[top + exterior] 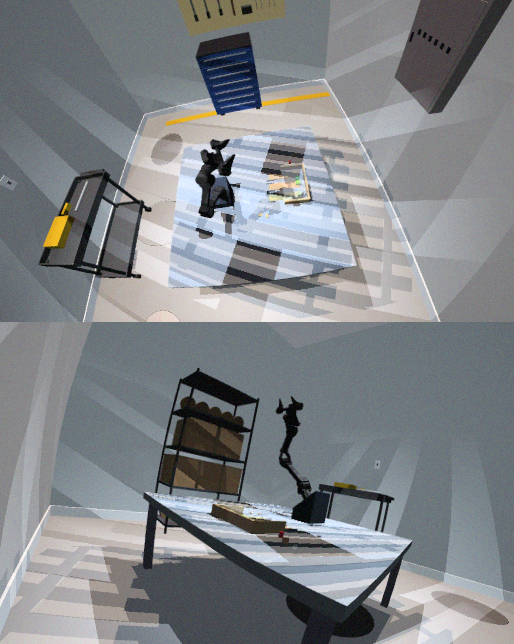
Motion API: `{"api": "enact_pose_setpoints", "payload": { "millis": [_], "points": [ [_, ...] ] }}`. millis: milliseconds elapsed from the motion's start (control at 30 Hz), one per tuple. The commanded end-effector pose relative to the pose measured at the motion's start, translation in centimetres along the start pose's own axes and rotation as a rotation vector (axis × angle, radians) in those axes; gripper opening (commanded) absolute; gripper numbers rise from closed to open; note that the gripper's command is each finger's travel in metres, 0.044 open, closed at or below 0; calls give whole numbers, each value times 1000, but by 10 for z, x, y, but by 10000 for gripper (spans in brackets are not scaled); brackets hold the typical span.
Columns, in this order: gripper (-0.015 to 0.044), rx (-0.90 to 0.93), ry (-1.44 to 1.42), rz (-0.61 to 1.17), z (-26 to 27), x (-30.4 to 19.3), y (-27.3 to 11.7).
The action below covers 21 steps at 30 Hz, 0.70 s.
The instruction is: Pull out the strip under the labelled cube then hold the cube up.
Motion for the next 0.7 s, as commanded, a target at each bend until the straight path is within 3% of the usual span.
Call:
{"api": "enact_pose_setpoints", "payload": {
  "millis": [0, 367, 667],
  "points": [
    [400, 1, -2, 5, 2, -2, 1],
    [400, 63, -75, 306, 84, -119, 20],
    [400, 83, -121, 589, 129, -233, 1]
  ]
}}
Point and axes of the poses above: the point midway between the two fingers, 35 mm back from their tips, its own y axis out along the fingers, its own z axis across the jaws, x = y × z, the point moved 9 cm from there along -y, back along the fingers, and after that the axes turned 10 degrees about -y, right-handed, at the moved point
